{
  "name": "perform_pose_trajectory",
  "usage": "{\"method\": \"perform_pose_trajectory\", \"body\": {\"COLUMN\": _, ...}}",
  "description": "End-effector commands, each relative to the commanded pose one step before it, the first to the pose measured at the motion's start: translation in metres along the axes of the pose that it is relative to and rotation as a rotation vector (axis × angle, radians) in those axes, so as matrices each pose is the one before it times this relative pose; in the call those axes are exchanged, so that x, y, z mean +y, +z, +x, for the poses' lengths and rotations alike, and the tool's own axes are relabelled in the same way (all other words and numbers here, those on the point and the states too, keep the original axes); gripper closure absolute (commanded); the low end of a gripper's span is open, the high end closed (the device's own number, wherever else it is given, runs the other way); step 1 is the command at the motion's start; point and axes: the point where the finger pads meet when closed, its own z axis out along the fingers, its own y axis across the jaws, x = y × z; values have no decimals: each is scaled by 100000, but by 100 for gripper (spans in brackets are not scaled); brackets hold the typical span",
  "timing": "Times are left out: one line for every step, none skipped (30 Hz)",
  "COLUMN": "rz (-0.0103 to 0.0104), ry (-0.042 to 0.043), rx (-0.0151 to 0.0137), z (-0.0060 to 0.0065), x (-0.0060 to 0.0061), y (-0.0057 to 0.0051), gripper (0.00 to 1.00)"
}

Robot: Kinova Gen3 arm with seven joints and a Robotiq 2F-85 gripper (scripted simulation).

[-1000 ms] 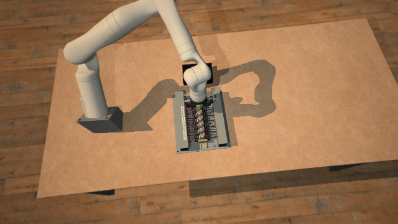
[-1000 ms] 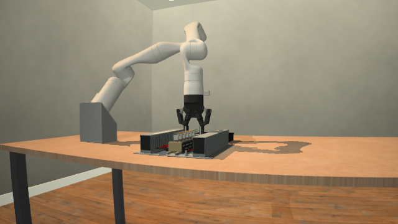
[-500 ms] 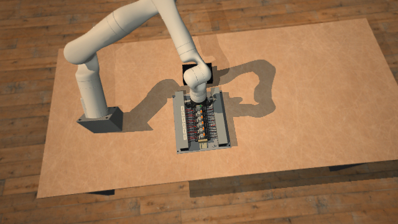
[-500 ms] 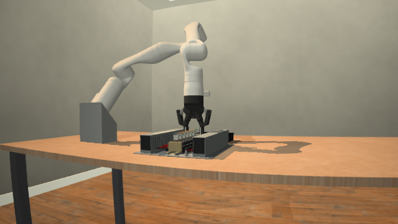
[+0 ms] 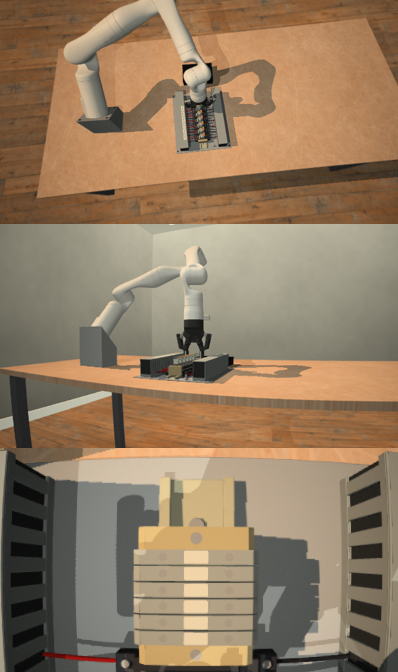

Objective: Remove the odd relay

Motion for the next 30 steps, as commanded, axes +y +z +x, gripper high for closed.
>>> {"method": "perform_pose_trajectory", "body": {"rz": -193, "ry": 3, "rx": -74, "z": -31, "x": 58, "y": -97, "gripper": 39}}
{"method": "perform_pose_trajectory", "body": {"rz": 0, "ry": 0, "rx": 0, "z": 0, "x": 0, "y": 0, "gripper": 39}}
{"method": "perform_pose_trajectory", "body": {"rz": 0, "ry": 0, "rx": 0, "z": 0, "x": 0, "y": 0, "gripper": 39}}
{"method": "perform_pose_trajectory", "body": {"rz": 0, "ry": 0, "rx": 0, "z": 0, "x": 0, "y": 0, "gripper": 39}}
{"method": "perform_pose_trajectory", "body": {"rz": 0, "ry": 0, "rx": 0, "z": 0, "x": 0, "y": 0, "gripper": 39}}
{"method": "perform_pose_trajectory", "body": {"rz": 0, "ry": 0, "rx": 0, "z": 0, "x": 0, "y": 0, "gripper": 39}}
{"method": "perform_pose_trajectory", "body": {"rz": 0, "ry": 0, "rx": 0, "z": 0, "x": 0, "y": 0, "gripper": 39}}
{"method": "perform_pose_trajectory", "body": {"rz": 0, "ry": 0, "rx": 0, "z": 0, "x": 0, "y": 0, "gripper": 39}}
{"method": "perform_pose_trajectory", "body": {"rz": 0, "ry": 0, "rx": 0, "z": 0, "x": 0, "y": 0, "gripper": 39}}
{"method": "perform_pose_trajectory", "body": {"rz": 0, "ry": 0, "rx": 0, "z": 0, "x": 0, "y": 0, "gripper": 39}}
{"method": "perform_pose_trajectory", "body": {"rz": 0, "ry": 0, "rx": 0, "z": 0, "x": 0, "y": 0, "gripper": 39}}
{"method": "perform_pose_trajectory", "body": {"rz": 0, "ry": 0, "rx": 0, "z": 0, "x": 0, "y": 0, "gripper": 39}}
{"method": "perform_pose_trajectory", "body": {"rz": 0, "ry": 0, "rx": 0, "z": 0, "x": 0, "y": 0, "gripper": 39}}
{"method": "perform_pose_trajectory", "body": {"rz": 0, "ry": 0, "rx": 0, "z": 0, "x": 0, "y": 0, "gripper": 39}}
{"method": "perform_pose_trajectory", "body": {"rz": 0, "ry": 0, "rx": 0, "z": 0, "x": 0, "y": 0, "gripper": 39}}
{"method": "perform_pose_trajectory", "body": {"rz": 0, "ry": 0, "rx": 0, "z": 0, "x": 0, "y": 0, "gripper": 39}}
{"method": "perform_pose_trajectory", "body": {"rz": 0, "ry": 0, "rx": 0, "z": 0, "x": 0, "y": 0, "gripper": 100}}
{"method": "perform_pose_trajectory", "body": {"rz": 0, "ry": 0, "rx": 0, "z": 0, "x": 0, "y": 0, "gripper": 100}}
{"method": "perform_pose_trajectory", "body": {"rz": 0, "ry": 0, "rx": 0, "z": 0, "x": 0, "y": 0, "gripper": 100}}
{"method": "perform_pose_trajectory", "body": {"rz": 0, "ry": 0, "rx": 0, "z": 0, "x": 0, "y": 0, "gripper": 100}}
{"method": "perform_pose_trajectory", "body": {"rz": 0, "ry": 0, "rx": 0, "z": 0, "x": 0, "y": 0, "gripper": 100}}
{"method": "perform_pose_trajectory", "body": {"rz": 0, "ry": 0, "rx": 0, "z": 0, "x": 0, "y": 0, "gripper": 100}}
{"method": "perform_pose_trajectory", "body": {"rz": 0, "ry": 0, "rx": 0, "z": 0, "x": 0, "y": 0, "gripper": 100}}
{"method": "perform_pose_trajectory", "body": {"rz": 0, "ry": 0, "rx": 0, "z": 0, "x": 0, "y": 0, "gripper": 100}}
{"method": "perform_pose_trajectory", "body": {"rz": 0, "ry": 0, "rx": 0, "z": 0, "x": 0, "y": 0, "gripper": 100}}
{"method": "perform_pose_trajectory", "body": {"rz": 0, "ry": 0, "rx": 0, "z": 0, "x": 0, "y": 0, "gripper": 100}}
{"method": "perform_pose_trajectory", "body": {"rz": 0, "ry": 0, "rx": 0, "z": 0, "x": 0, "y": 0, "gripper": 100}}
{"method": "perform_pose_trajectory", "body": {"rz": 0, "ry": 0, "rx": 0, "z": 0, "x": 0, "y": 0, "gripper": 100}}
{"method": "perform_pose_trajectory", "body": {"rz": 0, "ry": 0, "rx": 0, "z": 0, "x": 0, "y": 0, "gripper": 100}}
{"method": "perform_pose_trajectory", "body": {"rz": 0, "ry": 0, "rx": 0, "z": 0, "x": 0, "y": 0, "gripper": 100}}
